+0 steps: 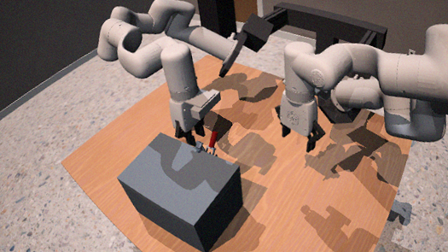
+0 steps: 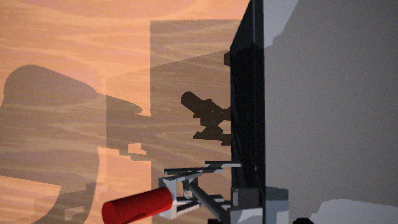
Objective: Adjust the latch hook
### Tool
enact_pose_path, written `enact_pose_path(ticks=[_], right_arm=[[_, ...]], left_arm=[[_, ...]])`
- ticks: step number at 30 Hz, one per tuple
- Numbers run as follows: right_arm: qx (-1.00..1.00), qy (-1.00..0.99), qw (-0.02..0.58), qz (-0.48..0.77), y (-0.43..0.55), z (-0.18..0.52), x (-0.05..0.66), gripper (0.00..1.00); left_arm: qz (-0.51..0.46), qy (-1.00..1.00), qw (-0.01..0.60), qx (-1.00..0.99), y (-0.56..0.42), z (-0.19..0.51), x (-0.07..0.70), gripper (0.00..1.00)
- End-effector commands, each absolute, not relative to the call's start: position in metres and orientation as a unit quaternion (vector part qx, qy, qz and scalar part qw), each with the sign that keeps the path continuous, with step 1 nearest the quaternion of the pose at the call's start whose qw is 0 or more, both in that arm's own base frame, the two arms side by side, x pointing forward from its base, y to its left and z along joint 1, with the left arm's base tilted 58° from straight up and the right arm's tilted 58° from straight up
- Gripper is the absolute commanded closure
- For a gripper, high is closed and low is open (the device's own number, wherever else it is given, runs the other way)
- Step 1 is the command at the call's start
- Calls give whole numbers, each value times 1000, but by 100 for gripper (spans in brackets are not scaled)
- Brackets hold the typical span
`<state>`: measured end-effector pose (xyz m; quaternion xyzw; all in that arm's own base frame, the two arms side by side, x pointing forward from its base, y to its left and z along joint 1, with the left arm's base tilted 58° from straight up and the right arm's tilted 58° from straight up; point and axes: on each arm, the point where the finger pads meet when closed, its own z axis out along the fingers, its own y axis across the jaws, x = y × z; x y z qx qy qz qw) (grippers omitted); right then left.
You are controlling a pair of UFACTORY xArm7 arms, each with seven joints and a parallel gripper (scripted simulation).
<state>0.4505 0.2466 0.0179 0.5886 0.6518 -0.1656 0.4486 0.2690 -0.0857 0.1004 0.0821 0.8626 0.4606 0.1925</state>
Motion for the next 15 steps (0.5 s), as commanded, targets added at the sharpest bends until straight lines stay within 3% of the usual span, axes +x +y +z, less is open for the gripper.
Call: enact_pose_path(ticks=[1,15], right_arm=[[671,566,469,-96,250,19,450,59],[812,342,472,42,250,18,451,59]], left_arm=[[459,863,194,83,-87,101,269,0],[459,863,194,83,-87,101,269,0]])
